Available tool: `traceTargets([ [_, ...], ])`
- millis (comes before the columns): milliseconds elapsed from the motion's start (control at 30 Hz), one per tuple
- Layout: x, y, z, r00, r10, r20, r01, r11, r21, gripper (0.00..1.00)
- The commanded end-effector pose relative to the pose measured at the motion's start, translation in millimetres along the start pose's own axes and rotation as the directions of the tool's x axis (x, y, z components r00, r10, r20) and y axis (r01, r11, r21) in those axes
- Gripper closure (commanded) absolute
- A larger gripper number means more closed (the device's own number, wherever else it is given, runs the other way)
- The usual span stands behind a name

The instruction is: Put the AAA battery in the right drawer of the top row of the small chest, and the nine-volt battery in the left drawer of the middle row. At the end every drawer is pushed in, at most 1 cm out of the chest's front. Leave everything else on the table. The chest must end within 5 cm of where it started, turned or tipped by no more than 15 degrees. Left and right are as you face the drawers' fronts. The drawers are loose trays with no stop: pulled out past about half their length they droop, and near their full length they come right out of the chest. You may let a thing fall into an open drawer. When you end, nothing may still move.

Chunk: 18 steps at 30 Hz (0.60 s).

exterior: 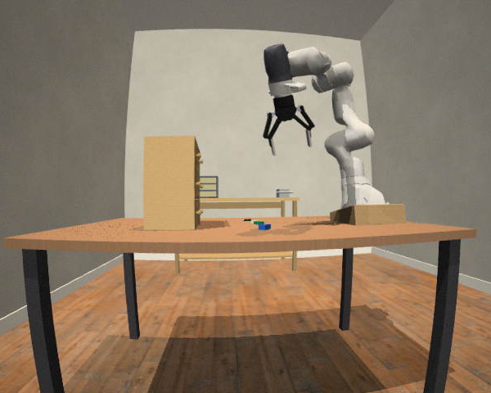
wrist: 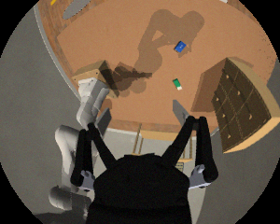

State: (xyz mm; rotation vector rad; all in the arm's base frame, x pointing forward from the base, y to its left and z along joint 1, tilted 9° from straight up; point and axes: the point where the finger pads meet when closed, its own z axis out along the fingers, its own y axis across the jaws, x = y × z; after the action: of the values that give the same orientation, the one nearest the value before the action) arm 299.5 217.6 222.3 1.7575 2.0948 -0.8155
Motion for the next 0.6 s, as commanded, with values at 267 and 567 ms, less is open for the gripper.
traceTargets([
  [267,0.0,0.0,-0.1,1.0,0.0,0.0,0.0,1.0,0.0,0.0],
  [567,-1.0,0.9,-0.6,1.0,0.0,-0.003,0.0,1.0,-0.001,0.0],
])
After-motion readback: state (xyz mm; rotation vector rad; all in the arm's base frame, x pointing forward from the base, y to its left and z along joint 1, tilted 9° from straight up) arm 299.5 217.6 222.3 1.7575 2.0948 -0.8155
